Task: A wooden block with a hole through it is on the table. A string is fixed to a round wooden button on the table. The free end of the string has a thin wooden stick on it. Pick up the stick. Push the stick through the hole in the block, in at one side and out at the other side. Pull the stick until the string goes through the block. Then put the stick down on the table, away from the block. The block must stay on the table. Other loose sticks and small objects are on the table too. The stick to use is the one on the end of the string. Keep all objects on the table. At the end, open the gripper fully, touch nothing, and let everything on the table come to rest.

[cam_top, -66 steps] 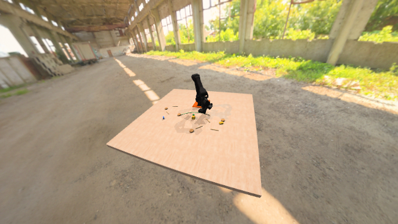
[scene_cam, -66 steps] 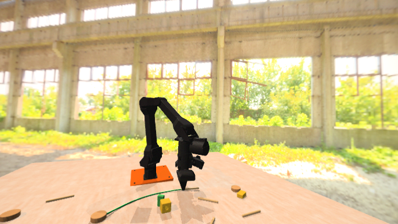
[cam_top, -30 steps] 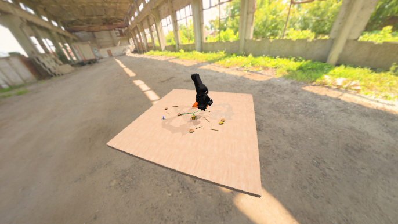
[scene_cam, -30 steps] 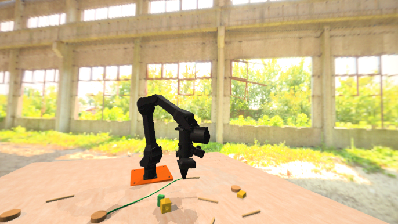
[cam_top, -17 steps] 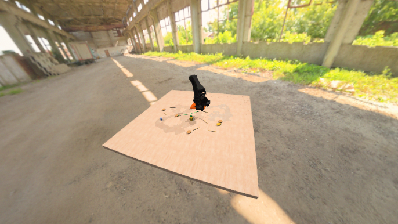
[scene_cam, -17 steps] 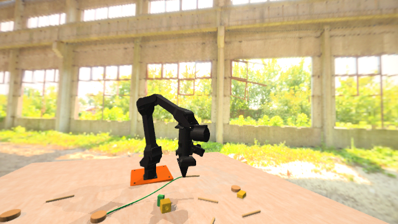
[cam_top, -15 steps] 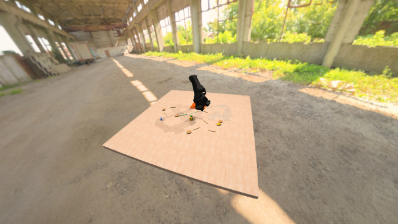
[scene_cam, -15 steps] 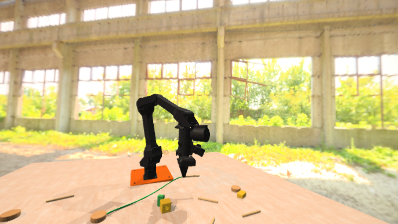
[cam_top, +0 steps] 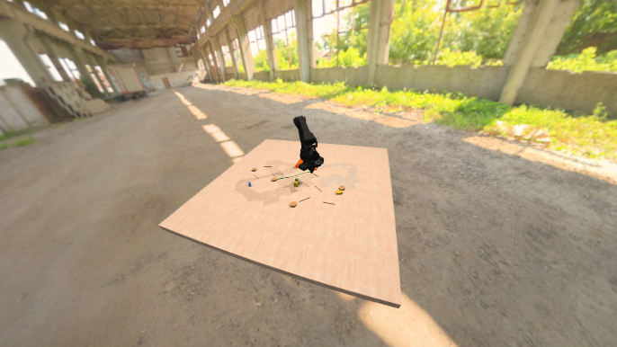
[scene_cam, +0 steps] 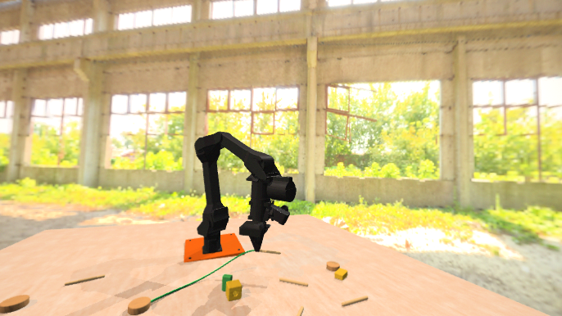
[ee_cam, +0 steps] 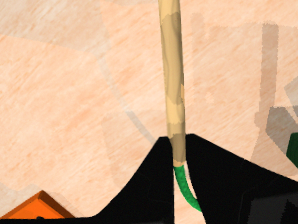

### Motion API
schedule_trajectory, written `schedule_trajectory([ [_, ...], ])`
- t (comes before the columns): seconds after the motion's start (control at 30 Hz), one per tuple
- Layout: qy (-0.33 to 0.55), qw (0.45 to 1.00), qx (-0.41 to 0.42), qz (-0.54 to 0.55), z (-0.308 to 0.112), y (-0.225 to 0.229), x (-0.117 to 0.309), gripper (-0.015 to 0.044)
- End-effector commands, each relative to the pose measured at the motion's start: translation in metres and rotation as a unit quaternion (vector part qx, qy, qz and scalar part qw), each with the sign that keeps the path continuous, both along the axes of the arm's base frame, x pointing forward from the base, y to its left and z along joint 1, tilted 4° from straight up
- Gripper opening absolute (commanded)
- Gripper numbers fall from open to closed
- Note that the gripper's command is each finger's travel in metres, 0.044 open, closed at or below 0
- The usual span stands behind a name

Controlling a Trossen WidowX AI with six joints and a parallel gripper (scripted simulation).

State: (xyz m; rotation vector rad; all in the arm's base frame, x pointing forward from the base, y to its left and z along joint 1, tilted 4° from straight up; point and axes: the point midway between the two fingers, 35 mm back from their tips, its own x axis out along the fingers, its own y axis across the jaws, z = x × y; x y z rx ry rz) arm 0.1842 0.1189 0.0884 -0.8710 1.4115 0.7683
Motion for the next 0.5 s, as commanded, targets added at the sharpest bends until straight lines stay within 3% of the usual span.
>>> schedule_trajectory([
  [0.0, -0.001, 0.999, -0.003, -0.048, 0.001, -0.003, 0.003, 0.0],
  [0.47, -0.003, 0.973, -0.007, -0.23, 0.003, -0.013, 0.015, 0.0],
])
